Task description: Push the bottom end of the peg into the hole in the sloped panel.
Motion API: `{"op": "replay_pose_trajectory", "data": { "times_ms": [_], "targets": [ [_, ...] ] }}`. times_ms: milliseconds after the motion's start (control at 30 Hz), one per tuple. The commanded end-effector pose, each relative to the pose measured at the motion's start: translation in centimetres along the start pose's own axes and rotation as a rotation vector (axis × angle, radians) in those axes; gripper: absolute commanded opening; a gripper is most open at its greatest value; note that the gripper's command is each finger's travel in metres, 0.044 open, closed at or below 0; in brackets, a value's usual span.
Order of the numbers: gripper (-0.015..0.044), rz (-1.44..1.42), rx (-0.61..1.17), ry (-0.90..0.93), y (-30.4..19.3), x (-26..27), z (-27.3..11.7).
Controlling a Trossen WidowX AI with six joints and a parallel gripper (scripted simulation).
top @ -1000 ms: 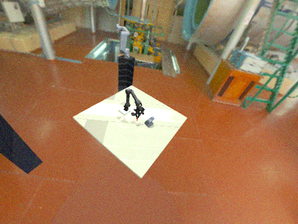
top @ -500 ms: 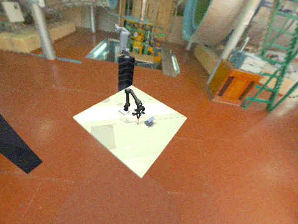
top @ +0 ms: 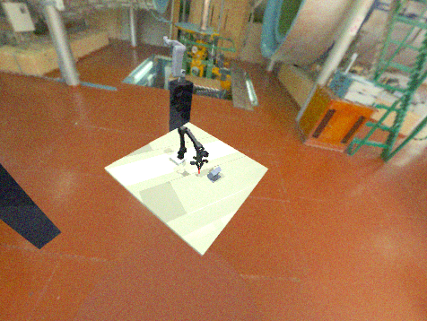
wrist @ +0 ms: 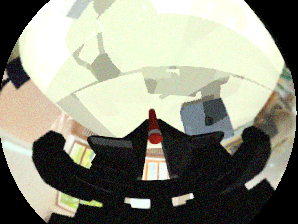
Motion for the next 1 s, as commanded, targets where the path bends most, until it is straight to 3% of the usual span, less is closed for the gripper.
{"op": "replay_pose_trajectory", "data": {
  "times_ms": [0, 967],
  "targets": [
    [0.0, 0.001, 0.024, -0.008, 0.2, -0.3, 0.0],
    [0.0, 0.012, 0.169, -0.096, 2.0, -2.5, -0.4]
  ]
}}
Point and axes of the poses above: the point midway between the two fingers, 35 mm back from their tips, its own z axis out along the fingers, its own x axis across the jaws, y = z × x, the point moved 2 cm from there along -z, back along the fingers, and after that the axes turned 12 degrees about z, right-handed, at the moved point
